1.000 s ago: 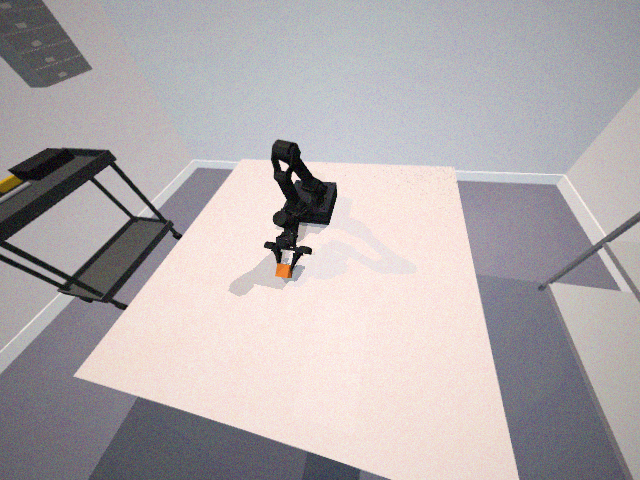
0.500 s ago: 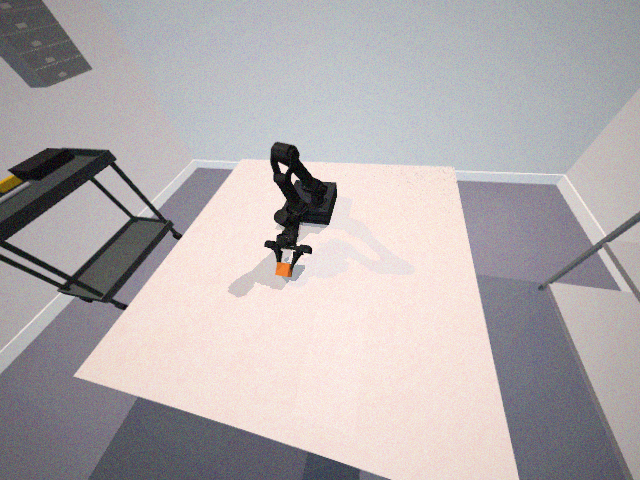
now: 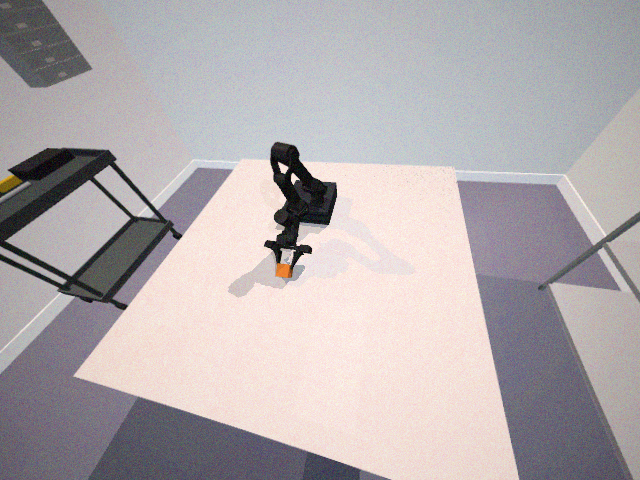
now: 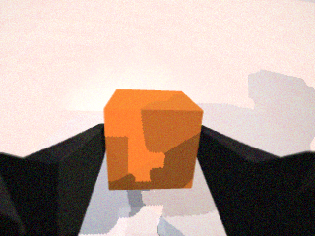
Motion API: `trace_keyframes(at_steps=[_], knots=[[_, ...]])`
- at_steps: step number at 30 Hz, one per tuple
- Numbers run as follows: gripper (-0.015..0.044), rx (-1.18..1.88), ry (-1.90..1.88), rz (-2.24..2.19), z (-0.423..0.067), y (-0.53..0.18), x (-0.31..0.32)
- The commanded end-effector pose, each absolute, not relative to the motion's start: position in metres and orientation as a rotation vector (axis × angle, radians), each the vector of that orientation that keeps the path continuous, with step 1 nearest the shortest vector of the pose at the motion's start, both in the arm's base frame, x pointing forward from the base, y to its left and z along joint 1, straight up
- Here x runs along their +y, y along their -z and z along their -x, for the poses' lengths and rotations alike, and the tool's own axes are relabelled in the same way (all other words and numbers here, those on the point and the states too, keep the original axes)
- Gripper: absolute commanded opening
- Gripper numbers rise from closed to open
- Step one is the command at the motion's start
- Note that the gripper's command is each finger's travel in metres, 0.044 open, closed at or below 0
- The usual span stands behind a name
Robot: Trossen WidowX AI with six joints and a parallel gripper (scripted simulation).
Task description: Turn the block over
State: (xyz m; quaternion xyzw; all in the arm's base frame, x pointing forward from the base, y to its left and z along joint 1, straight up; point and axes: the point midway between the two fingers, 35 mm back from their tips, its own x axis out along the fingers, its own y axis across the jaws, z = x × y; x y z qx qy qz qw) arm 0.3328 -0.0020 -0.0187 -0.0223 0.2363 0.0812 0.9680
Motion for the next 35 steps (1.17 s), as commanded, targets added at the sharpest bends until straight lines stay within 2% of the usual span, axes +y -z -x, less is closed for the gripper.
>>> trace_keyframes(at_steps=[1,4,35], knots=[[0.0367,0.476,-0.166,0.041,-0.3328,0.0184,-0.0016],[0.0440,0.476,-0.166,0.041,-0.3328,0.0184,-0.0016],[0.0440,0.476,-0.166,0.041,-0.3328,0.0184,-0.0016]])
